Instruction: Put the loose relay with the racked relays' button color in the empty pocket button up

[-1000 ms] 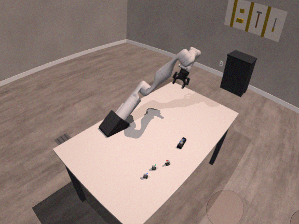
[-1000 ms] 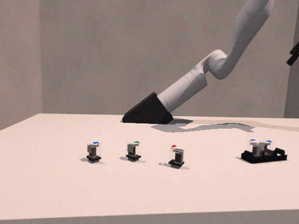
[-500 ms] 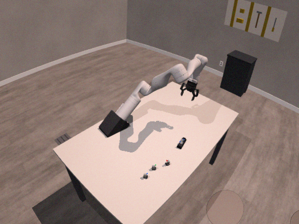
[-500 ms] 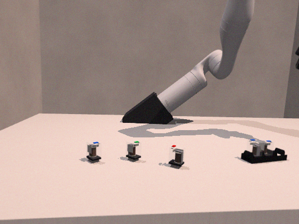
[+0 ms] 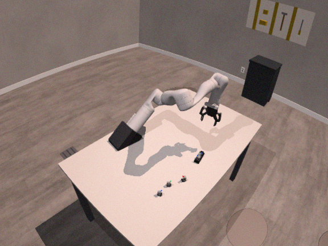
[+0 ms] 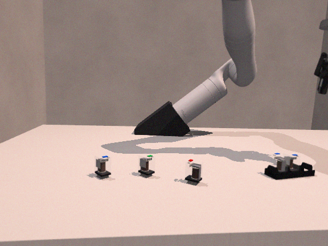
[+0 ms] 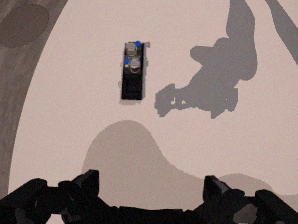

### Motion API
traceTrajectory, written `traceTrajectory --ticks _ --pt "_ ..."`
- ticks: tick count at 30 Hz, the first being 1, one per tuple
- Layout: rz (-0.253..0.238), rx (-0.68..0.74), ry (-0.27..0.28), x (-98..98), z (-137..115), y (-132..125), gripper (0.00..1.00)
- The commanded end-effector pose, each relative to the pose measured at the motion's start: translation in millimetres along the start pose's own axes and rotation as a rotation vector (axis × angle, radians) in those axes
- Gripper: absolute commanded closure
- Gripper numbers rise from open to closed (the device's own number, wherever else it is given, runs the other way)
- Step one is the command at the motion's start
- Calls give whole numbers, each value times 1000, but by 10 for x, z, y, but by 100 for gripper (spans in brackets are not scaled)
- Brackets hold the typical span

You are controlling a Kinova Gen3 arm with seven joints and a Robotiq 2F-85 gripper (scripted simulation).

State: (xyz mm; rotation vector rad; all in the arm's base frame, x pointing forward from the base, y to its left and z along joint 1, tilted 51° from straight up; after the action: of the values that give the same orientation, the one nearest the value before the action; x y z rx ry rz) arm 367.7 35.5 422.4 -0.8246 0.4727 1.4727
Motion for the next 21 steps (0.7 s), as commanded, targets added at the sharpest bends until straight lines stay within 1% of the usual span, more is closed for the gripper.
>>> traceTrajectory --ticks 1,3,7,21 --pt "10 18 -57 201 -308 -96 0" --pt "10 18 -57 201 -308 -96 0" --pt "-7 3 -87 429 -560 -188 0" --pt "-7 3 -87 429 -560 -188 0"
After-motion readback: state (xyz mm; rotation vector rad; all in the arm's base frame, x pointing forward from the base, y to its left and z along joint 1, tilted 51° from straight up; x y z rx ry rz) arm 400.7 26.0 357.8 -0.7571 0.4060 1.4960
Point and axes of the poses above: the point where the finger pads meet when closed, its own x axis out along the fingers, its own y axis across the jaws, z = x × y, the point moved 10 cm from there along -x, back along the fingers, and after that the axes turned 2 degrees about x, right-handed, at the moved point
